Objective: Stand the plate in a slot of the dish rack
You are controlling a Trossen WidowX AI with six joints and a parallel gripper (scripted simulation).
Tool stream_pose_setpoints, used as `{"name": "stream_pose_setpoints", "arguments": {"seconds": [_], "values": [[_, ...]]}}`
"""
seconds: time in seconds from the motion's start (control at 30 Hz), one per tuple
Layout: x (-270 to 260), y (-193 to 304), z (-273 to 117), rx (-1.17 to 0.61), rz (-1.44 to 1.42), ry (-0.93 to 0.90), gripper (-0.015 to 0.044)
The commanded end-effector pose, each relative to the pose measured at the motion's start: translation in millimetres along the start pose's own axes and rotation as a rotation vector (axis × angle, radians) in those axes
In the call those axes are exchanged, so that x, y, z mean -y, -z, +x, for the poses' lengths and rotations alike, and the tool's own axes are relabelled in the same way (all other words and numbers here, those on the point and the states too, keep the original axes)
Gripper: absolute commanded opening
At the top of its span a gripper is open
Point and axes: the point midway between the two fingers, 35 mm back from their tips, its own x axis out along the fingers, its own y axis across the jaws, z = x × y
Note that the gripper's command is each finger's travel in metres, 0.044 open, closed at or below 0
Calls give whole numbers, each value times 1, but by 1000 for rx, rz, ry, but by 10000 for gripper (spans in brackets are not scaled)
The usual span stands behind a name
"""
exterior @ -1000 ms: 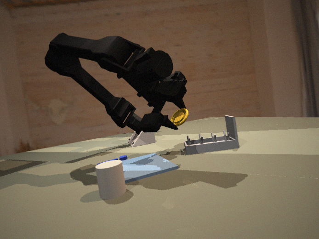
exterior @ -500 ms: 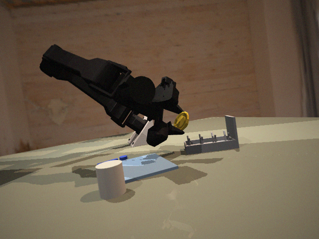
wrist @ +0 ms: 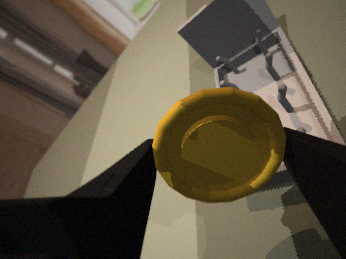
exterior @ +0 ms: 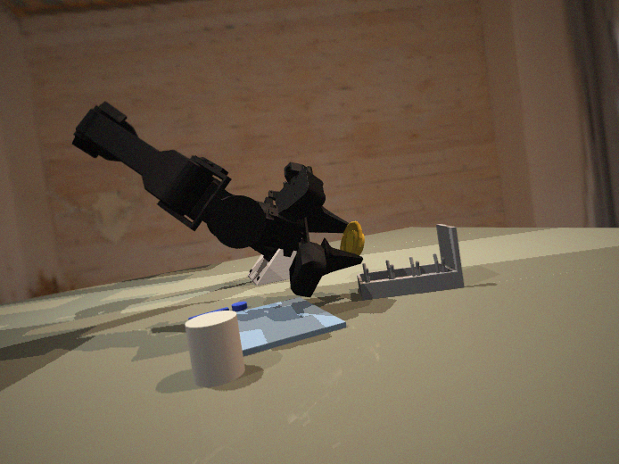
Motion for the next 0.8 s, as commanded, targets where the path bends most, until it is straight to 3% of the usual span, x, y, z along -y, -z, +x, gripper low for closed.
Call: {"name": "stream_pose_setpoints", "arguments": {"seconds": [0.0, 0.77], "values": [[0, 3, -1, 66, -85, 7, 0], [9, 18, -19, 377, -605, 237, 0]]}}
